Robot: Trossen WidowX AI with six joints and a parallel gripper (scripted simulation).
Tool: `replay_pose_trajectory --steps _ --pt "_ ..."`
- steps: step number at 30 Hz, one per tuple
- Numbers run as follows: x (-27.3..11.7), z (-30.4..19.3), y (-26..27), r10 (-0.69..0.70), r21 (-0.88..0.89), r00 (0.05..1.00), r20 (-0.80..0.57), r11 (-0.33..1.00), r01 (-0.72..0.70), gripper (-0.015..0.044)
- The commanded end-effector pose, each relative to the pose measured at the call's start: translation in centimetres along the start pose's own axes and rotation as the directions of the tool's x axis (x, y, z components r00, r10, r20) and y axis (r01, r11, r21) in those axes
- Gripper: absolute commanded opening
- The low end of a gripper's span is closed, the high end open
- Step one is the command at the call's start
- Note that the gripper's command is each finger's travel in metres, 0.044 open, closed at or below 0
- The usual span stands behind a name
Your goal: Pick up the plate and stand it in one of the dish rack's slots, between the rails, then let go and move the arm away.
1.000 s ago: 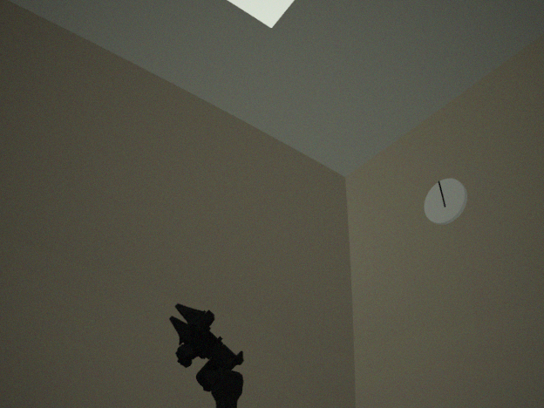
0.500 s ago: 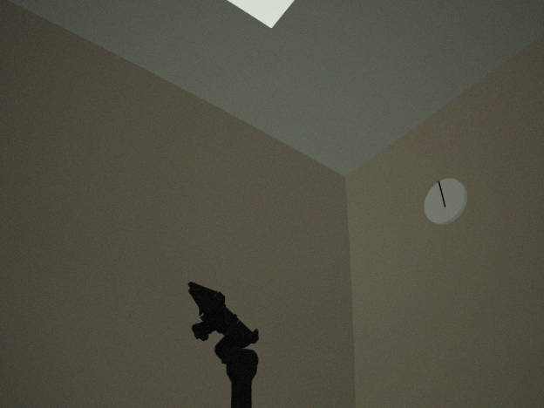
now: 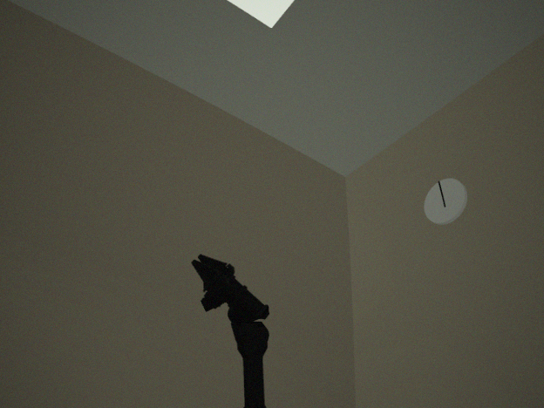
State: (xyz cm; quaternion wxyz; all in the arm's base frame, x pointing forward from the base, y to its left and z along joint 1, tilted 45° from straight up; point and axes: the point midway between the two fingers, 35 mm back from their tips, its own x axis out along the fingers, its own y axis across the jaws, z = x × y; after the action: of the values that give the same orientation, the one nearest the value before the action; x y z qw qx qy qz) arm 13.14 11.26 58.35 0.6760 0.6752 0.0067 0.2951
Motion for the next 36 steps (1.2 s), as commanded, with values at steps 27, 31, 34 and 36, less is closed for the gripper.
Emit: replay_pose_trajectory --steps 27,31,34,36 --pt "7.5 -5.2 -15.4 -0.377 -0.558 0.918 0.124 0.738 0.379 0.0400" --pt "8.0 -4.8 -18.4 -0.442 -0.615 0.882 0.164 0.653 0.441 0.0400" --pt "8.3 -4.4 -20.6 -0.489 -0.650 0.850 0.196 0.584 0.485 0.0400" --pt "8.5 -4.1 -22.0 -0.519 -0.675 0.827 0.216 0.533 0.511 0.0400"
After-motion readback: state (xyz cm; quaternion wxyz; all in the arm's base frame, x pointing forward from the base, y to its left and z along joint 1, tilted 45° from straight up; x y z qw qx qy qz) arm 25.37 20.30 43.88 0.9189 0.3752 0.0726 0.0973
